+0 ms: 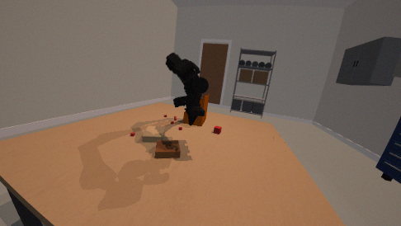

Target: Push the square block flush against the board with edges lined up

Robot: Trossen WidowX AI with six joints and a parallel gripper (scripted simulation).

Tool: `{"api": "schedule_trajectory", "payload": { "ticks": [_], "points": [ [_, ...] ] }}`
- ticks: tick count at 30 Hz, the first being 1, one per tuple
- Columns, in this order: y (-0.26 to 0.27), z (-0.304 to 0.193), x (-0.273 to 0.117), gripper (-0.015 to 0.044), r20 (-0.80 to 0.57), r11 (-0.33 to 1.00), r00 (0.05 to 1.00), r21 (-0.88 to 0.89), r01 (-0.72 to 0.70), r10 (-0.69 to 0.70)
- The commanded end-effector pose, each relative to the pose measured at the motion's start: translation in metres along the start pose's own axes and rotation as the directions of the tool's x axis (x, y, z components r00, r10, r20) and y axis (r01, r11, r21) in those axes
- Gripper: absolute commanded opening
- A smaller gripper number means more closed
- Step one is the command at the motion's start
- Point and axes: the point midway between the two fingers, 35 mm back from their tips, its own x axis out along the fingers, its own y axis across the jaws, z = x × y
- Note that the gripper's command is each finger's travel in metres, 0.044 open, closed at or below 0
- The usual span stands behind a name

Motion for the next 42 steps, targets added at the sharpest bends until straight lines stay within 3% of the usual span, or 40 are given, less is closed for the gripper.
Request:
{"api": "schedule_trajectory", "payload": {
  "ticks": [1, 23, 31, 39, 42],
  "points": [
    [0.0, -0.001, -0.001, 0.0, -0.003, 1.0, 1.0, 0.004, -0.001, 0.001],
    [0.0, 0.002, 0.0, 0.0, -0.001, 1.0, 1.0, 0.004, -0.001, 0.001],
    [-0.04, 0.116, 0.034, 0.0, -0.037, 0.978, 0.999, 0.209, -0.002, 0.009],
    [-0.128, 0.235, 0.066, 0.0, 0.001, 0.899, 1.0, 0.437, -0.001, 0.001],
    [-0.15, 0.254, 0.07, 0.0, 0.015, 0.879, 1.0, 0.476, 0.0, -0.008]
  ]
}}
